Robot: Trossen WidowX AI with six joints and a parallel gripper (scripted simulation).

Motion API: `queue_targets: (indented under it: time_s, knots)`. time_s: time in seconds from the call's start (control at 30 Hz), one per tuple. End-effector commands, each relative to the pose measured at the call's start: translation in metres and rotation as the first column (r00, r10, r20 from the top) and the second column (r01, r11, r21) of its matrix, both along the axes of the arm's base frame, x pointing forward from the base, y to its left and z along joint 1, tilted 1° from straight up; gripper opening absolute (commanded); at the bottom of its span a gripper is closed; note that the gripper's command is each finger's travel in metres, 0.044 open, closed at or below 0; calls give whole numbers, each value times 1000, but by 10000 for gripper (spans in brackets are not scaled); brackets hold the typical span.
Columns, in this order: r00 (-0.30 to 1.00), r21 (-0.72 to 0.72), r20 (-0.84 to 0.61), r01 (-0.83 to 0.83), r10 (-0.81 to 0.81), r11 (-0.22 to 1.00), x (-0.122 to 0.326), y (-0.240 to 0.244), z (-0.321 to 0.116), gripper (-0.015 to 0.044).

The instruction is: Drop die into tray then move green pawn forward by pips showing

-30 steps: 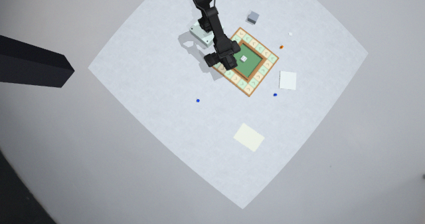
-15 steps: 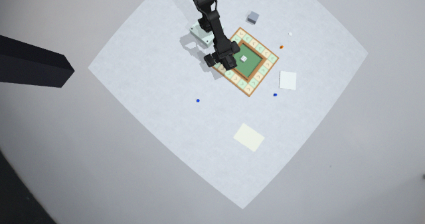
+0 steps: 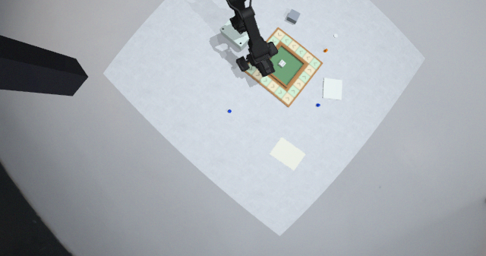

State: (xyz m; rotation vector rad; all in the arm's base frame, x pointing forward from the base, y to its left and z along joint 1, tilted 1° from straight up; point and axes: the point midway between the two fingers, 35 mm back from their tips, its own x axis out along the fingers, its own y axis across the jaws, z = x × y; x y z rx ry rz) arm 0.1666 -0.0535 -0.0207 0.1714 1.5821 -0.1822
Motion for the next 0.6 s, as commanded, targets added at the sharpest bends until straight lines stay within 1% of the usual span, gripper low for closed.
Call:
queue_targets:
  time_s: [0.0, 0.43, 0.57]
  knots:
    - [999, -10, 33, 1, -1, 1000, 12, -2, 25, 0]
    - [999, -10, 33, 1, -1, 1000, 6, 4, 107, 0]
    - [999, -9, 33, 1, -1, 1000, 2, 5, 117, 0]
